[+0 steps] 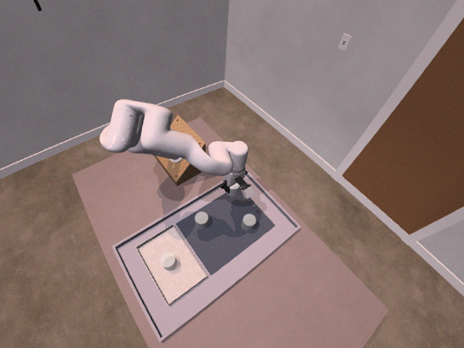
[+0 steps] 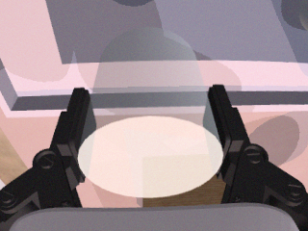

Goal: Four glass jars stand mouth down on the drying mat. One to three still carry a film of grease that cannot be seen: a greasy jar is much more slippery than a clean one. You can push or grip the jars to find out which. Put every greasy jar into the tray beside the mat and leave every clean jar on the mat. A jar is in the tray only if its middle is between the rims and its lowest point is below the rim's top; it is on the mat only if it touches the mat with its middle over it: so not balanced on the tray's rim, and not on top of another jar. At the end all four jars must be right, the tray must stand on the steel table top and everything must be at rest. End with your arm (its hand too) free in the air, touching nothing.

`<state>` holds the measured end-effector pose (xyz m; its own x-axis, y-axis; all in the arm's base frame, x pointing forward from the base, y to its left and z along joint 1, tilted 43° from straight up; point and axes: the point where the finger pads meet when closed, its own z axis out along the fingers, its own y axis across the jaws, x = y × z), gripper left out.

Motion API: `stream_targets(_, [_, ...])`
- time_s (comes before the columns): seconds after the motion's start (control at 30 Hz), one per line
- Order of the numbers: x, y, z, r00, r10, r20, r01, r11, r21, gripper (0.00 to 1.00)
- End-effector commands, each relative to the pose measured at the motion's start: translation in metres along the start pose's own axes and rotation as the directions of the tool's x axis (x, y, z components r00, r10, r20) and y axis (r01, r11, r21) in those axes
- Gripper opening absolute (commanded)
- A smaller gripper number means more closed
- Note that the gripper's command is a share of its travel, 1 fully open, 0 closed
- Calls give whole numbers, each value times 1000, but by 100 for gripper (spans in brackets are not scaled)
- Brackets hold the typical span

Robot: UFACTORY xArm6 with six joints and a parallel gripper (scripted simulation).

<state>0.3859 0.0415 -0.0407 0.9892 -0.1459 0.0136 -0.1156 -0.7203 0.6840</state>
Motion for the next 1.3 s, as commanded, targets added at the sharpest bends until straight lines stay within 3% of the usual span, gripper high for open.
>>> stream_targets(0.0, [1, 0, -11, 1000, 1, -2, -1, 1000, 1, 0])
stream_targets(0.13, [1, 0, -21, 1000, 1, -2, -1, 1000, 1, 0])
stream_targets(1.27, [42, 91, -21, 1000, 1, -2, -1, 1000, 1, 0])
